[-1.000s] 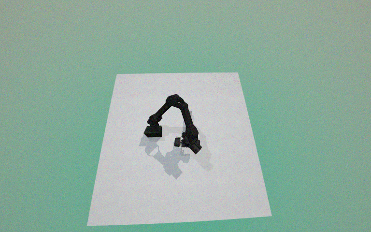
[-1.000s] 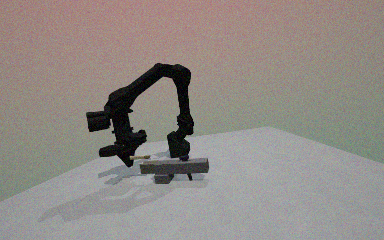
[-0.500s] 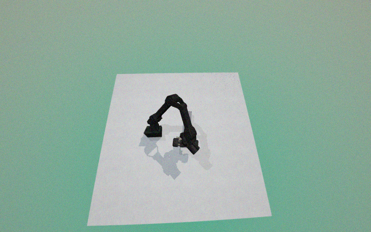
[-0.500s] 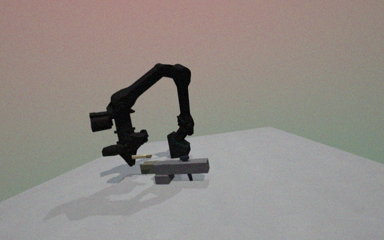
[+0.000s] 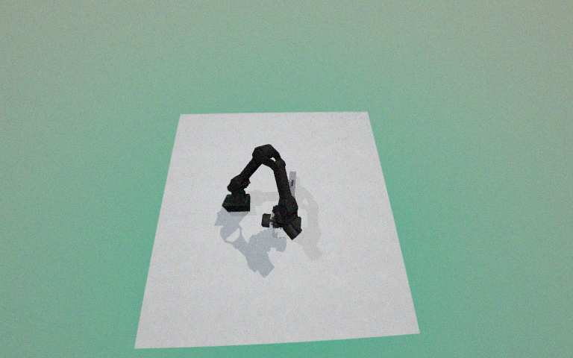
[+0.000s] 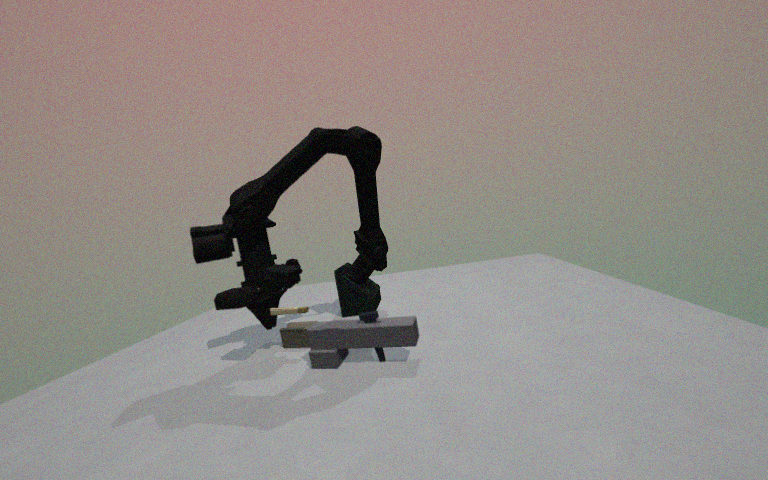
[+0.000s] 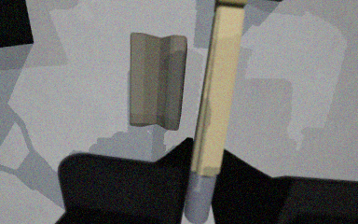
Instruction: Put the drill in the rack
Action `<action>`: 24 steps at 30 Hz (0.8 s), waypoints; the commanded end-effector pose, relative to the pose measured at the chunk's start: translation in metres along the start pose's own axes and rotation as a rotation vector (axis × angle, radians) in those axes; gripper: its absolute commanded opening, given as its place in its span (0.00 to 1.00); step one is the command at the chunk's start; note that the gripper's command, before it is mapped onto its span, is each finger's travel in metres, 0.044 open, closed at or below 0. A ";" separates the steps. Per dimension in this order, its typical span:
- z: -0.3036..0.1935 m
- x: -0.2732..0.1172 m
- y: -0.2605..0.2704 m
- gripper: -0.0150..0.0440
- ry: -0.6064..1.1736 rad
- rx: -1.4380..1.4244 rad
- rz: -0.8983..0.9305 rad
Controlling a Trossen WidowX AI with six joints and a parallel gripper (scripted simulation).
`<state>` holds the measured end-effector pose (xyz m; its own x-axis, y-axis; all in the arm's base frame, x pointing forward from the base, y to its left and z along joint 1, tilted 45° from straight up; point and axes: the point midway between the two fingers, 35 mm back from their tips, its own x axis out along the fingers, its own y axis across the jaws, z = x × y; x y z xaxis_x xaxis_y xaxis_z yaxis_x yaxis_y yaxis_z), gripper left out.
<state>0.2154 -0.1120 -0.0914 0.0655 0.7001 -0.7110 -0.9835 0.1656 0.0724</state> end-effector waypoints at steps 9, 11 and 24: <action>-0.005 -0.002 0.019 0.25 0.006 -0.002 -0.004; -0.006 -0.002 0.022 0.25 0.006 -0.002 -0.004; -0.010 -0.003 0.037 0.25 0.007 -0.001 -0.003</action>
<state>0.1797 -0.1153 -0.0928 0.0670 0.6971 -0.7139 -0.9831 0.1684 0.0721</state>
